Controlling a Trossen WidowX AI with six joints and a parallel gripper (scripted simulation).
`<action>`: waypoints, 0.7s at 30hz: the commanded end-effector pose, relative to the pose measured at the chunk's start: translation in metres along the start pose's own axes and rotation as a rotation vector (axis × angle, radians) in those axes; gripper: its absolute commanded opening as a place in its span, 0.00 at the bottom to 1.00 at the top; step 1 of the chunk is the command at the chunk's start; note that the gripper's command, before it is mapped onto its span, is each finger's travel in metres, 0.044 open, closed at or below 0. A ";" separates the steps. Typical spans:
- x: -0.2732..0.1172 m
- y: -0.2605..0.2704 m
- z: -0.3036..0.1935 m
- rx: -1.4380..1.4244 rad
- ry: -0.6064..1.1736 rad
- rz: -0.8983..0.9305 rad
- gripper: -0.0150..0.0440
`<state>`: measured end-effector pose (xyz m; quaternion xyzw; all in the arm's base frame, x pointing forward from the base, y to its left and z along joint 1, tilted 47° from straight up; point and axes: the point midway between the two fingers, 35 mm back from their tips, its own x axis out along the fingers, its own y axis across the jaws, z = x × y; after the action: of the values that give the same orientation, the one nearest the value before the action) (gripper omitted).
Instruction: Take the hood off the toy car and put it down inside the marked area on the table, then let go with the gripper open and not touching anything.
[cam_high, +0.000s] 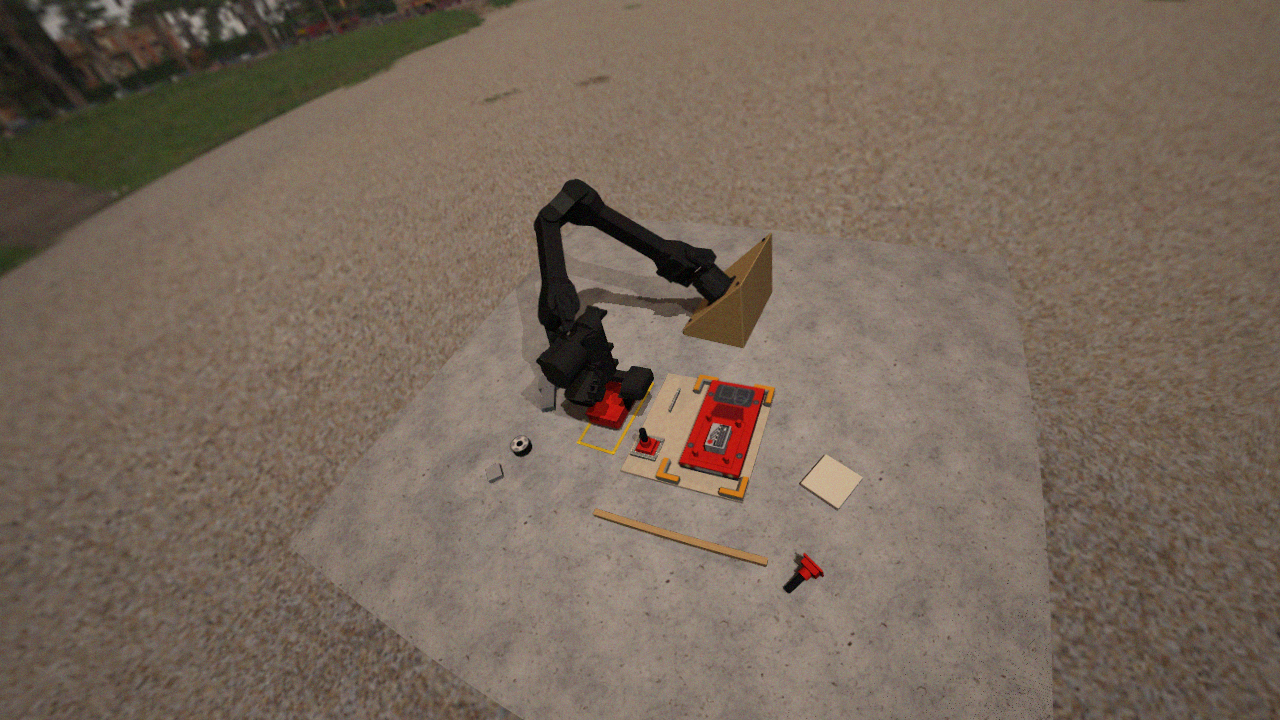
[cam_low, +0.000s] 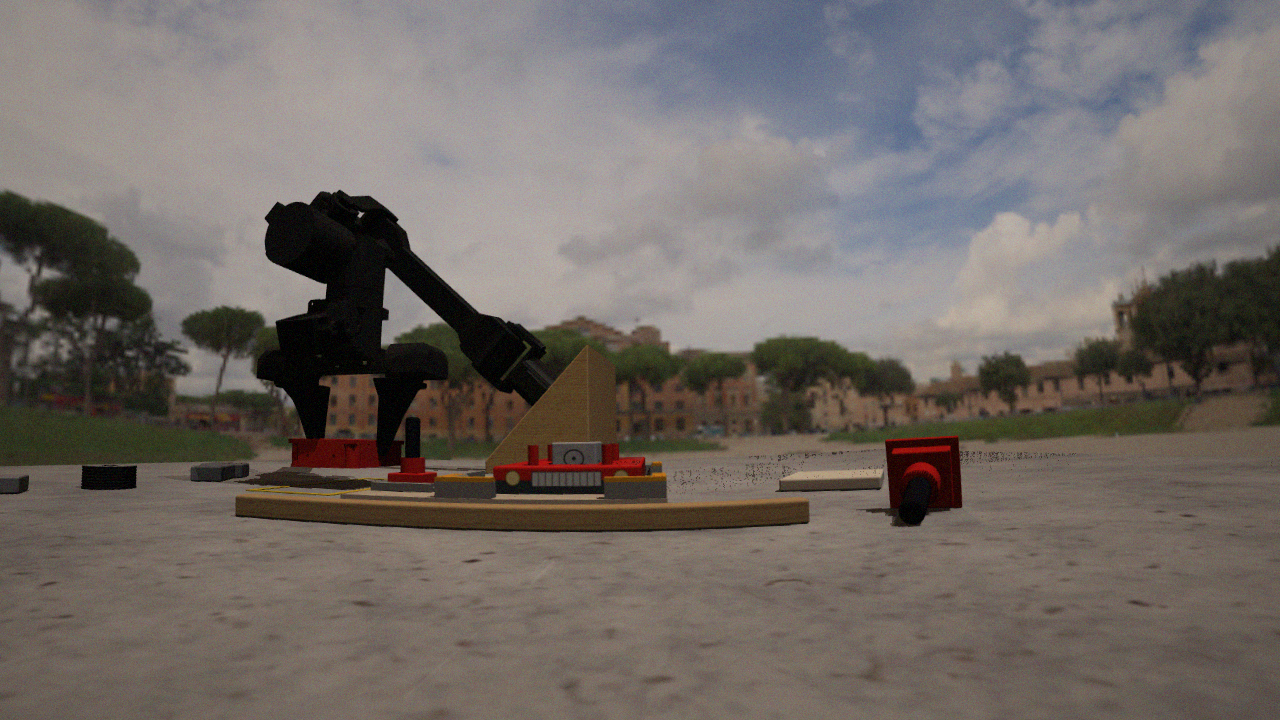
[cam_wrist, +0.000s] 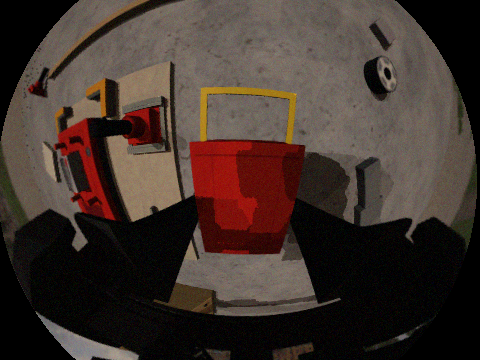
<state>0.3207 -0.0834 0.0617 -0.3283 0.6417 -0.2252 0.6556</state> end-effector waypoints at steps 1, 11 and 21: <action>0.003 0.001 -0.002 -0.008 0.004 -0.003 0.25; 0.008 0.001 -0.001 -0.008 0.004 -0.003 0.25; 0.013 0.001 -0.002 -0.008 0.004 -0.003 0.25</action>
<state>0.3216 -0.0910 0.0548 -0.3286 0.6414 -0.2256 0.6555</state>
